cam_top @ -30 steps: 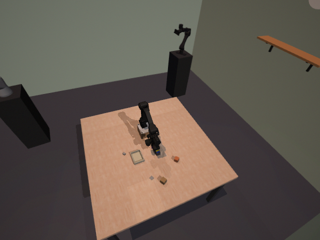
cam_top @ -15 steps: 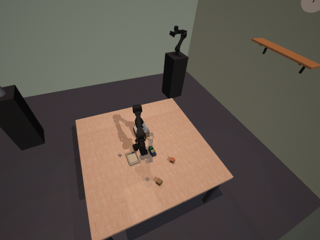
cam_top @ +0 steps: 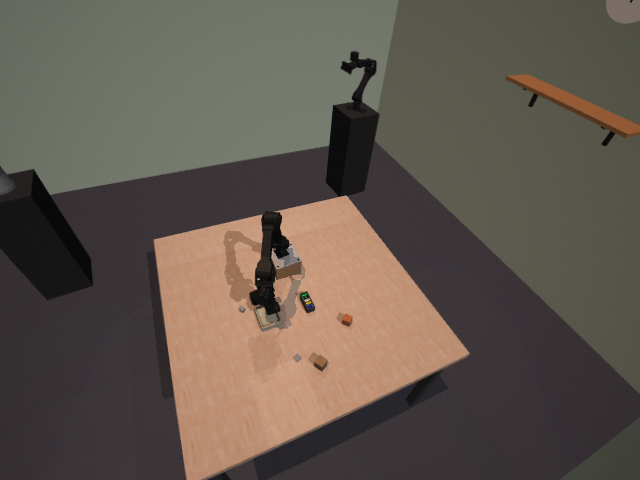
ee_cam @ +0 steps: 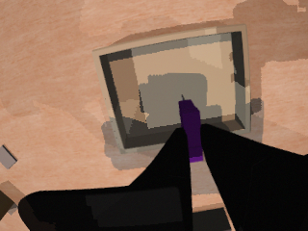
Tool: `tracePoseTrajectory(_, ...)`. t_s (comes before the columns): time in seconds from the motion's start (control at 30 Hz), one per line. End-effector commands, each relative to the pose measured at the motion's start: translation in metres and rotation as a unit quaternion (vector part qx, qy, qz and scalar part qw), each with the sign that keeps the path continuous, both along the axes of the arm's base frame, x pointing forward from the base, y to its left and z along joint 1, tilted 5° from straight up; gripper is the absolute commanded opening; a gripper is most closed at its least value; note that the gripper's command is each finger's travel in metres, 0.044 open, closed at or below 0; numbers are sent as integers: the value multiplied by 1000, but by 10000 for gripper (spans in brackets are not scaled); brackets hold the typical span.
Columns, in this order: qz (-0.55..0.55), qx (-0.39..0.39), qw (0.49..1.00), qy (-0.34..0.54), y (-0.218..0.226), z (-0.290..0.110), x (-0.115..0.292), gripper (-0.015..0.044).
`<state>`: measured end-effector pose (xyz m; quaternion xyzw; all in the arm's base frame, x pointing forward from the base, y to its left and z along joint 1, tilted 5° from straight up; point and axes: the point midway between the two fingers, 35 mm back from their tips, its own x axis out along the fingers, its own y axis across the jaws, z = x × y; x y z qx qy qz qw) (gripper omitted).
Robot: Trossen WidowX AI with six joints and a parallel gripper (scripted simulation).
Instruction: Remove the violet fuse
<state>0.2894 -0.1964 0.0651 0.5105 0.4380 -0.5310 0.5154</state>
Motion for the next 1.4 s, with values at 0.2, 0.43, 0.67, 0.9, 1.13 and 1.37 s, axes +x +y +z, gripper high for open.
tracePoseTrajectory(0.2, 6, 3, 1000, 3, -6, -10, -1, 0)
tracePoseTrajectory(0.43, 6, 3, 1000, 3, -7, -22, 0, 0)
tracePoseTrajectory(0.67, 6, 3, 1000, 3, -8, -33, 0, 0)
tracePoseTrajectory(0.9, 6, 3, 1000, 3, -9, -41, 0, 0)
tracePoseTrajectory(1.13, 3, 1, 1000, 2, -9, -38, 0, 105)
tracePoseTrajectory(1.37, 3, 1, 1000, 2, -9, -38, 0, 289)
